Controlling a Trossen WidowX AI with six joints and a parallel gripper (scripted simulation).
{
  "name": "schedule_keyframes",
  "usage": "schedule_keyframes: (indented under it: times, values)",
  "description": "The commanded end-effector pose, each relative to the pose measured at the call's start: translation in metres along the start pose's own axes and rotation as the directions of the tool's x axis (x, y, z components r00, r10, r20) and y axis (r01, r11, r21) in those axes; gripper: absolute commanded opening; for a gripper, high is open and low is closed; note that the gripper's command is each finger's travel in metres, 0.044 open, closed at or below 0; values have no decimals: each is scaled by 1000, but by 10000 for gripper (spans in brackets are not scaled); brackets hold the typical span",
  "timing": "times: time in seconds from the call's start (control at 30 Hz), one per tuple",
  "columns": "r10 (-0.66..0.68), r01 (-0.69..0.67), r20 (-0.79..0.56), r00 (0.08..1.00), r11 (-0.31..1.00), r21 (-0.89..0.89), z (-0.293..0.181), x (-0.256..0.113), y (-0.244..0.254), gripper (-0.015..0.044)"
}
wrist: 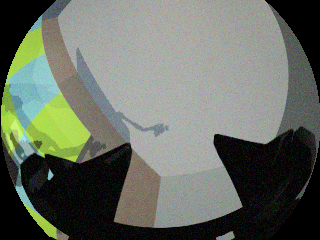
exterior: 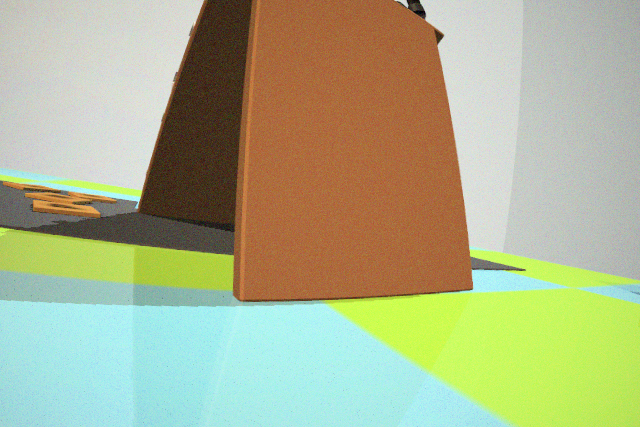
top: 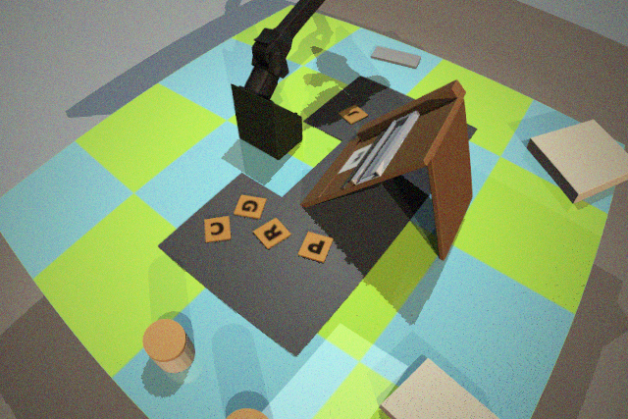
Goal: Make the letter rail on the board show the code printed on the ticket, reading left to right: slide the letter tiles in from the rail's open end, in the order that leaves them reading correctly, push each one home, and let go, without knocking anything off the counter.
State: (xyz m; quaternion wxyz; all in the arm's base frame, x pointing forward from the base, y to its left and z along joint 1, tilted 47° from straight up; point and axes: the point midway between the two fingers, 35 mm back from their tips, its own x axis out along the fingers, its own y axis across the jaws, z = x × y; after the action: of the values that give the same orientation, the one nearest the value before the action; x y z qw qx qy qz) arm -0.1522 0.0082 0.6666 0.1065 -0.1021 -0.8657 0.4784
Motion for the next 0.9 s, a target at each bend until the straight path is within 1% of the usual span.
schedule_keyframes:
  times: [0.0,0.03,0.13,0.2,0.3,0.43,0.57,0.7,0.87]
  values:
    - [-4,4,-2,1000,1000,-12,1,0,-1,426]
    - [-16,16,-8,1000,999,-48,4,-1,-5,440]
    - [-93,81,-33,995,965,-250,22,-5,-25,440]
    - [-153,125,-43,987,914,-386,37,-9,-39,440]
    - [-251,181,-46,967,800,-571,61,-18,-60,440]
    - [-391,232,-22,920,589,-774,97,-37,-85,440]
    - [-529,242,30,848,336,-911,137,-61,-106,440]
    - [-656,201,105,748,72,-977,180,-92,-122,440]
    - [-782,78,227,580,-224,-972,238,-140,-131,440]
